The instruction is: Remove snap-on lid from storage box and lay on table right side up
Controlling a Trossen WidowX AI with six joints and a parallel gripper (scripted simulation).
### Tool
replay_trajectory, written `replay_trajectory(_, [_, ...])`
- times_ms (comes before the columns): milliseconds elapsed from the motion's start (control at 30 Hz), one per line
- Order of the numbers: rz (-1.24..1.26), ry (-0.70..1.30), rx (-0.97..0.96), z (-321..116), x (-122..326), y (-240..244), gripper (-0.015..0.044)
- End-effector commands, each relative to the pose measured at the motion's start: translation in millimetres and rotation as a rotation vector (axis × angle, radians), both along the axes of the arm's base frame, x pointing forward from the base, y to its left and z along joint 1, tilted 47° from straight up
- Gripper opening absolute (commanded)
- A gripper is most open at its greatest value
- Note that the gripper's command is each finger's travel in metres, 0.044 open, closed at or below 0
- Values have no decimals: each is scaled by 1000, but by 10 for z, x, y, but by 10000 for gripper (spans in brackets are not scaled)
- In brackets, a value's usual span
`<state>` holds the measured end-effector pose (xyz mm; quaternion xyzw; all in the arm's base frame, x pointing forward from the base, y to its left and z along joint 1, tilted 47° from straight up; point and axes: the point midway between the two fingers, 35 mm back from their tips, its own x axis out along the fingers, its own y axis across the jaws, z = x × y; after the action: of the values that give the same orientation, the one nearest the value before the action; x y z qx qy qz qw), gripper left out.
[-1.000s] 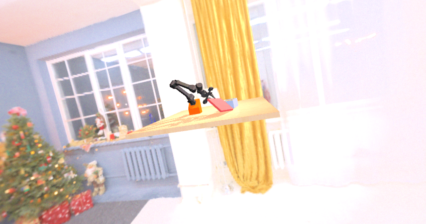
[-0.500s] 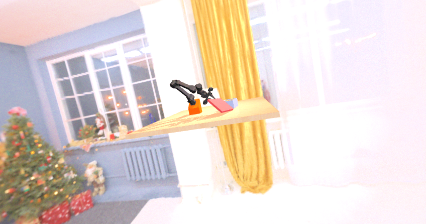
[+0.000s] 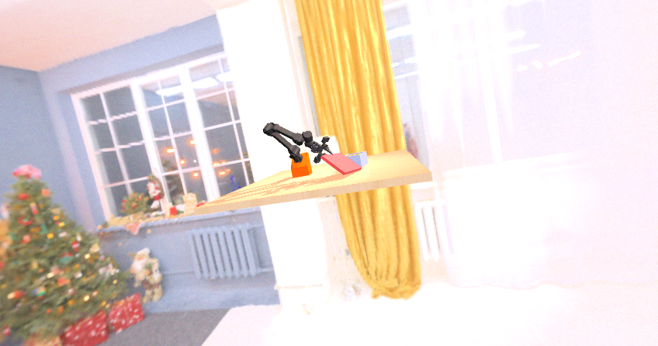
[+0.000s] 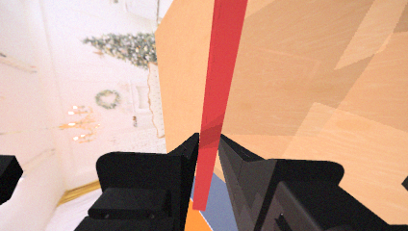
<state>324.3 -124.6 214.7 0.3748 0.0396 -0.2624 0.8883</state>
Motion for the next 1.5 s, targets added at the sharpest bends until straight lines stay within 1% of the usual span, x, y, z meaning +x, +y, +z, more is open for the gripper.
replay_trajectory(0, [-12,63,6,-243,-5,-66,0])
replay_trajectory(1467, [-13,63,4,-483,36,-320,0])
